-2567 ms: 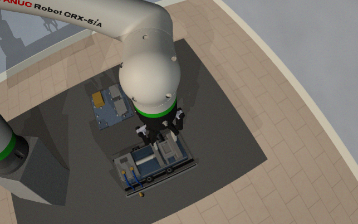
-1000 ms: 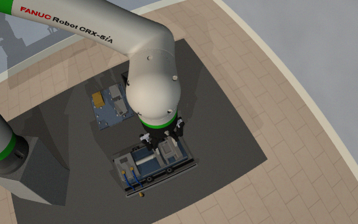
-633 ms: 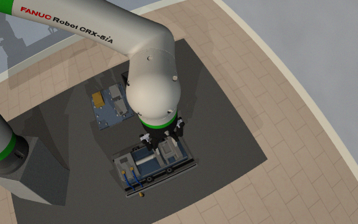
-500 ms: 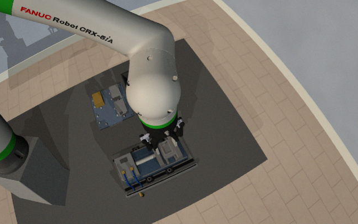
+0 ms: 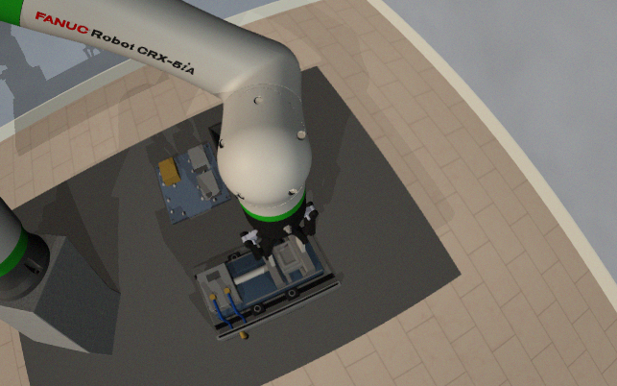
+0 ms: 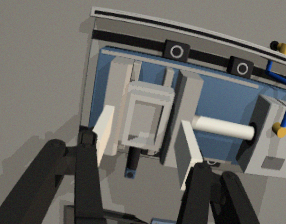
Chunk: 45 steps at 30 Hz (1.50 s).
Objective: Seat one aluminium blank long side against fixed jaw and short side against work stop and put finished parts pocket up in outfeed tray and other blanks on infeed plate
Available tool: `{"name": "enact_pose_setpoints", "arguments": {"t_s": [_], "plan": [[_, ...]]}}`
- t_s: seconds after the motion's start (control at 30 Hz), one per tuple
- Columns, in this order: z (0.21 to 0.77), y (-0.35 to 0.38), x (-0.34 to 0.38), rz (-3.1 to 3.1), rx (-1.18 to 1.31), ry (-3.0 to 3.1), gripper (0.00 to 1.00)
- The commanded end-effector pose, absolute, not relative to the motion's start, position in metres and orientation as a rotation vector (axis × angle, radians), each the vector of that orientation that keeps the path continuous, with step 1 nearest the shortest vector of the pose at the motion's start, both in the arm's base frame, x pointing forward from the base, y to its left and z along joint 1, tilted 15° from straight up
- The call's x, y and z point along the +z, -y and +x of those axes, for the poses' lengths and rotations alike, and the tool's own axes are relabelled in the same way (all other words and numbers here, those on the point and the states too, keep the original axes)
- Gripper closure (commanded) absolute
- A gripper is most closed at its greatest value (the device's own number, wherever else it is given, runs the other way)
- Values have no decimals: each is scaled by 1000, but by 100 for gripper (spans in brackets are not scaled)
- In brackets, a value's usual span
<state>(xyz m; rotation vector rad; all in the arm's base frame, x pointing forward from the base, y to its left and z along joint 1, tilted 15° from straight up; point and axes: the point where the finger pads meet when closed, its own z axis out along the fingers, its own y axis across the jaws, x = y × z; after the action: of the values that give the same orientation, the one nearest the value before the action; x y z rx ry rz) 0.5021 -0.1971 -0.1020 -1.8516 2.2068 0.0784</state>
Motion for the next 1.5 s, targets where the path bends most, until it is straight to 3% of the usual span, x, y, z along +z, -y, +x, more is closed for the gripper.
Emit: {"name": "enact_pose_setpoints", "arguments": {"t_s": [0.0, 1.47], "plan": [[502, 197, -102, -1851, 78, -2207, 60], [503, 196, -108, -1851, 78, -2207, 60]]}}
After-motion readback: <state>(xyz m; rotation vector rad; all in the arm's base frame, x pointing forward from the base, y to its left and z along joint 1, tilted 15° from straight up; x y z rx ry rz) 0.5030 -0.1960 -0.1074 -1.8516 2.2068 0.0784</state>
